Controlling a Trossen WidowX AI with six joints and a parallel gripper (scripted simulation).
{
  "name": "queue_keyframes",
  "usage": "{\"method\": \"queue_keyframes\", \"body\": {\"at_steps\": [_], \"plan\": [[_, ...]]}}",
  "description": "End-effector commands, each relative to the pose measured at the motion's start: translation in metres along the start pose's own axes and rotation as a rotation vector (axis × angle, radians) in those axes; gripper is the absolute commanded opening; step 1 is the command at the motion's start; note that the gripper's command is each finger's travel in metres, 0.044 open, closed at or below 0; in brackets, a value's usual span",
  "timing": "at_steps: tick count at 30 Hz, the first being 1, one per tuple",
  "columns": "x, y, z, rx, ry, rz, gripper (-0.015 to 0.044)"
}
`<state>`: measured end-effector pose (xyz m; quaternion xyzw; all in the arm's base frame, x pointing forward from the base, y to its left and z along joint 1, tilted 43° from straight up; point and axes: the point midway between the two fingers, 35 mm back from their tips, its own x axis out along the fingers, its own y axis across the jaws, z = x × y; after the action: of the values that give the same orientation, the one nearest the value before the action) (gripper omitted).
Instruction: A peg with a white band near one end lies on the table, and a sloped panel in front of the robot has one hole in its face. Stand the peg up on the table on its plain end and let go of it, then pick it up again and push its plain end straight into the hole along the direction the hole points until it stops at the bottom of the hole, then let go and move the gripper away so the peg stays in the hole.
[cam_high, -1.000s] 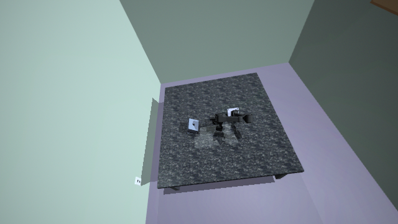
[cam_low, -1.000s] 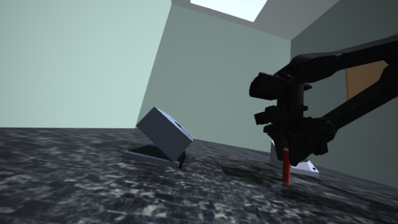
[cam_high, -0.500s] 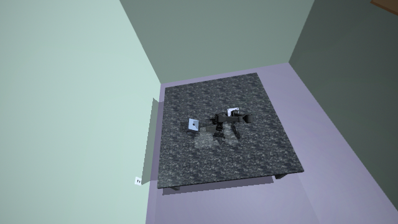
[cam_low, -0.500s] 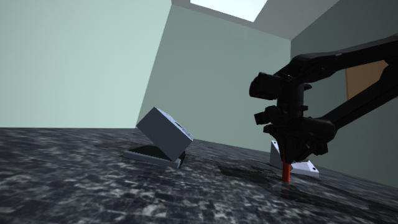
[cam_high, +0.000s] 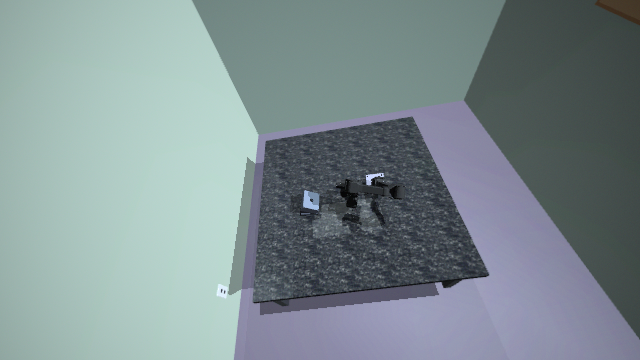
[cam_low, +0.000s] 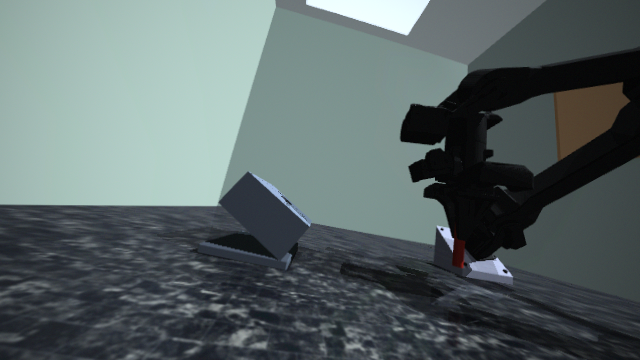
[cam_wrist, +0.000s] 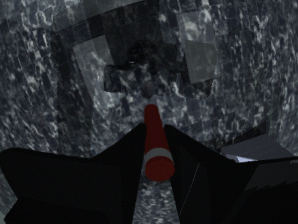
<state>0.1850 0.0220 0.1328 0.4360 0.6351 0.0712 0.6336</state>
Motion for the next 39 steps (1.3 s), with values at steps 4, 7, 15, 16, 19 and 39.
{"method": "queue_keyframes", "body": {"at_steps": [4,7,15,16,19,39], "plan": [[-0.023,-0.001,0.002,-0.005,0.002,-0.001,0.0000],[-0.032,-0.001,0.002,-0.007,0.004,0.001,0.0000],[-0.046,-0.001,0.004,-0.007,0.000,0.007,0.0000],[-0.047,-0.001,0.006,-0.004,-0.005,0.007,0.0000],[-0.048,0.000,0.013,0.008,-0.025,0.008,0.0000],[-0.062,0.006,0.066,0.088,-0.166,0.028,0.0000]]}}
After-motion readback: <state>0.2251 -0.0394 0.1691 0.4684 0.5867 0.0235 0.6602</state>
